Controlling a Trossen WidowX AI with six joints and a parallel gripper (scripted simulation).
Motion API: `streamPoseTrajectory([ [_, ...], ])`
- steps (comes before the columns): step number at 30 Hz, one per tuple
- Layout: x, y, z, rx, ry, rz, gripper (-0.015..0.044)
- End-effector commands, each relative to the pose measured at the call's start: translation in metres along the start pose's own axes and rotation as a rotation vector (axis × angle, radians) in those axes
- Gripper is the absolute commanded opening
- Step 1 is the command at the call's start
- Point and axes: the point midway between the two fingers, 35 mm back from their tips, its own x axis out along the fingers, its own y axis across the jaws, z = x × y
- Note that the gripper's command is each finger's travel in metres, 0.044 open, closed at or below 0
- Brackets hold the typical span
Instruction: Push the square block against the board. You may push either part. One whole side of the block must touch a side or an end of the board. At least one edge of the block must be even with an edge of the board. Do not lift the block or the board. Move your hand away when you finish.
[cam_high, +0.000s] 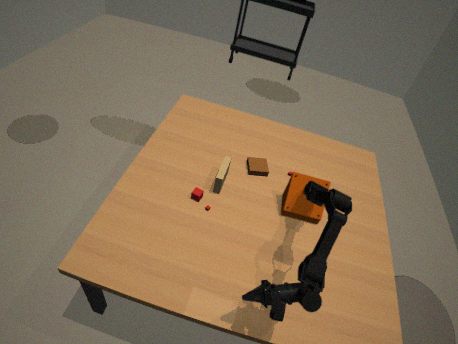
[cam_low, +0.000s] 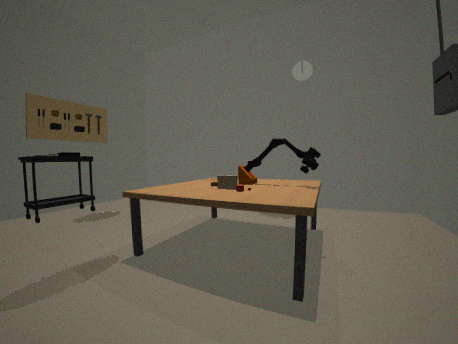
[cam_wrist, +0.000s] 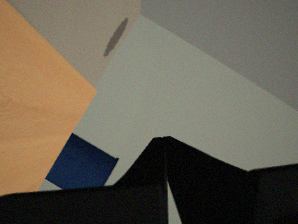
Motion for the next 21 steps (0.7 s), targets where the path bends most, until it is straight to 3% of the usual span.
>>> streamPoseTrajectory([
  [1,0.02,0.016,-0.001,-0.014,-0.007,0.033,0.0],
  [11,0.063,0.046,-0.021,-0.056,0.013,0.099,0.0],
  [21,0.081,0.076,-0.057,-0.134,0.097,0.167,0.0],
])
